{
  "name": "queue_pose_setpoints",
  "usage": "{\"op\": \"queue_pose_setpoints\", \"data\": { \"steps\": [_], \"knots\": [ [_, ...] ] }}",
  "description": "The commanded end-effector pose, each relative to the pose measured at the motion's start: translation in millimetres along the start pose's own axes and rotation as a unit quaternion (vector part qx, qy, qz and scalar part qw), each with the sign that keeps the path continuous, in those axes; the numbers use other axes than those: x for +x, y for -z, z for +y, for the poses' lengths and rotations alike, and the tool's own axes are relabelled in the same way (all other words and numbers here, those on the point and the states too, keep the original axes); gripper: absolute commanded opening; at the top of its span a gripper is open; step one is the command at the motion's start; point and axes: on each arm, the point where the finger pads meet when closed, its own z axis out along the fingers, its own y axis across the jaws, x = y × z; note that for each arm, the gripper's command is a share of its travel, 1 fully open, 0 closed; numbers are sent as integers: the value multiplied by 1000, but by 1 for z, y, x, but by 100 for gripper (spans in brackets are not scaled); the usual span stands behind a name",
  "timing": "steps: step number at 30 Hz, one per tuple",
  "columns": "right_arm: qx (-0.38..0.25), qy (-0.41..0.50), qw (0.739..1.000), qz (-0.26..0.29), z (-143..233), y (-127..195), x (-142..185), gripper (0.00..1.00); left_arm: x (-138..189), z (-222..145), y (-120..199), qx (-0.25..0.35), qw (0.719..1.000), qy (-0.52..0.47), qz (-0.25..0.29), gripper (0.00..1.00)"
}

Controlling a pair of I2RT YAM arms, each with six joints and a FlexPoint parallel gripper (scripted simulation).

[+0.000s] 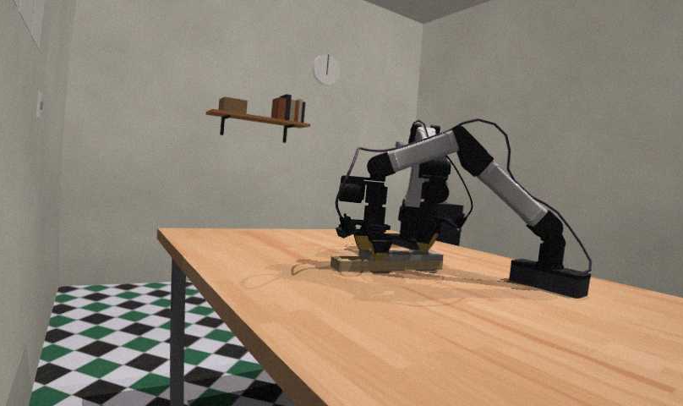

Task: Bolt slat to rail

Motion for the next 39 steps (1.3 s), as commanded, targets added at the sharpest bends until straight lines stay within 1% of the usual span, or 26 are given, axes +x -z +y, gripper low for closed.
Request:
{"op": "queue_pose_setpoints", "data": {
  "steps": [1,8,12,16,18,25,29,33,35,39],
  "knots": [
    [-2,-57,998,0,2,4,0,11,-4,-1,7,4,1000,-3,-9,67],
    [2,-195,981,-4,0,3,-1,11,-4,-1,7,4,1000,-3,-9,67],
    [1,-272,962,-3,0,3,-1,11,-4,-1,7,4,1000,-3,-9,67],
    [1,-347,938,-3,1,2,0,11,-4,-1,7,4,1000,-3,-9,67],
    [1,-347,938,-3,1,2,0,11,-4,-1,7,4,1000,-3,-9,67],
    [-2,-474,880,-4,2,2,-1,11,-4,-1,7,4,1000,-3,-9,67],
    [-1,-542,840,-6,2,4,-1,11,-4,-1,7,4,1000,-3,-9,67],
    [-2,-607,794,-6,2,4,0,11,-4,-1,7,4,1000,-3,-9,67],
    [-2,-607,794,-6,2,4,0,11,-4,-1,7,4,1000,-3,-9,67],
    [-2,-669,744,-7,2,5,0,11,-4,-1,7,4,1000,-3,-9,67]
  ]
}}
